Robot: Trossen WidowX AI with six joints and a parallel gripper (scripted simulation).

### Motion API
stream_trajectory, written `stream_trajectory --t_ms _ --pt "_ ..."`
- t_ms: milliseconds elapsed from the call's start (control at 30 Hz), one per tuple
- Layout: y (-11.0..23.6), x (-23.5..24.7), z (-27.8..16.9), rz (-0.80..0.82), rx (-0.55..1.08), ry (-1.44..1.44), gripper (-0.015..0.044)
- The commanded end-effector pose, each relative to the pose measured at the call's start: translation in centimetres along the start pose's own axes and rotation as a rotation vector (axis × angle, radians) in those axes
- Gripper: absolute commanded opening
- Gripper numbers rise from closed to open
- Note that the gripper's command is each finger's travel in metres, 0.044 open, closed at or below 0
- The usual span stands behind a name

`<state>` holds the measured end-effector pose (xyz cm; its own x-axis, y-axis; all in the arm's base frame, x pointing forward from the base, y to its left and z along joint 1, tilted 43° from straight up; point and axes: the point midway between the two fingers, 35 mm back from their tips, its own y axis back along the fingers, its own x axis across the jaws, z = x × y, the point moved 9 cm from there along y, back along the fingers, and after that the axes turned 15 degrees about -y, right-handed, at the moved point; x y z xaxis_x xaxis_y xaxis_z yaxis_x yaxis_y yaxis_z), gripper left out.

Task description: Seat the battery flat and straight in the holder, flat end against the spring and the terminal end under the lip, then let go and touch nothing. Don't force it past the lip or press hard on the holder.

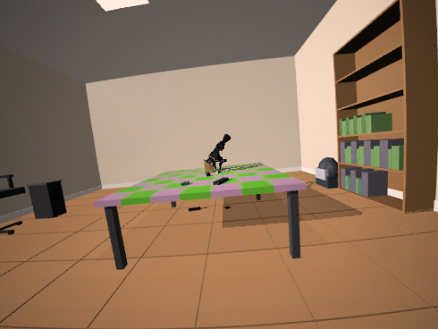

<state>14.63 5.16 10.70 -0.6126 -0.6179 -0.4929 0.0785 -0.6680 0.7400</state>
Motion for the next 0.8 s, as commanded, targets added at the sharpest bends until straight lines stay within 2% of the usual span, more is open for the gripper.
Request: stream_trajectory --t_ms 0,567,733,767 --pt "-0.7 0.0 0.0 -0.002 -0.007 -0.004 0.0222" --pt "-3.2 0.1 0.3 -0.008 -0.013 0.004 0.0222" --pt "-3.2 0.1 0.3 -0.008 -0.013 0.004 0.0091" --pt "-3.2 0.1 0.3 -0.008 -0.013 0.004 0.0084"
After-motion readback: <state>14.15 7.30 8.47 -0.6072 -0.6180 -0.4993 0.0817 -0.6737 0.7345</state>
